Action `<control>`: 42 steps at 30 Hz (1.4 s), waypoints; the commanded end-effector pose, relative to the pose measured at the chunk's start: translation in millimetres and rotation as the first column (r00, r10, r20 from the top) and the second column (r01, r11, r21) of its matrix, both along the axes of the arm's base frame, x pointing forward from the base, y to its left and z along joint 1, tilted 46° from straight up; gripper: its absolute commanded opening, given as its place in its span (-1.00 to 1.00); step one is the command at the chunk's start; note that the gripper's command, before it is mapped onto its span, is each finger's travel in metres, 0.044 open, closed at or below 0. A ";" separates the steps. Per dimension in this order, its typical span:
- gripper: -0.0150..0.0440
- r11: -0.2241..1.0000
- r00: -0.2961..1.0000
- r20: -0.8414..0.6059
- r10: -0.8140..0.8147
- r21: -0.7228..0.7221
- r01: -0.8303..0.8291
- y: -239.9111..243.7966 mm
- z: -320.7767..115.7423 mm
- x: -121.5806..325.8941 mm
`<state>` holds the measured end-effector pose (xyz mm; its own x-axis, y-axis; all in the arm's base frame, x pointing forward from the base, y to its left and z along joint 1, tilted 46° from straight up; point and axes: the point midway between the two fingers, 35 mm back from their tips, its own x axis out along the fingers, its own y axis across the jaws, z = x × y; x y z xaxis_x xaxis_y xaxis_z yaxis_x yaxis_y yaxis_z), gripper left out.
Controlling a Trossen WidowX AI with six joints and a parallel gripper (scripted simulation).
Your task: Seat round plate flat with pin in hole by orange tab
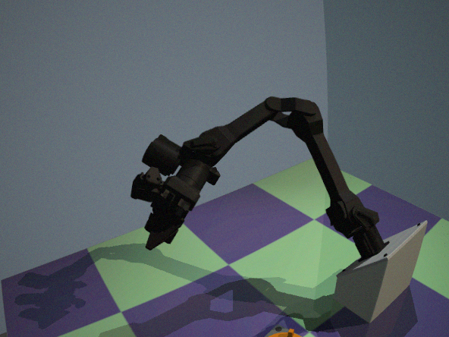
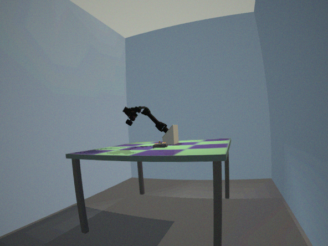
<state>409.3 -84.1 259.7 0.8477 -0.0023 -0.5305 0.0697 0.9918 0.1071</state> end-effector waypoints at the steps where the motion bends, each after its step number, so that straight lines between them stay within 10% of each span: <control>1: -0.49 0.993 0.961 -0.253 -0.110 0.008 0.116 9.9 -75.6 -9.8; 9: -0.49 0.932 0.682 -0.635 -0.363 -0.258 0.255 29.0 -197.4 -75.1; 16: -0.49 0.721 0.436 -0.638 -0.634 -0.692 0.036 23.9 -239.1 -151.4; 42: -0.49 0.706 0.432 -0.630 -0.645 -0.708 0.021 -11.6 -272.0 -158.3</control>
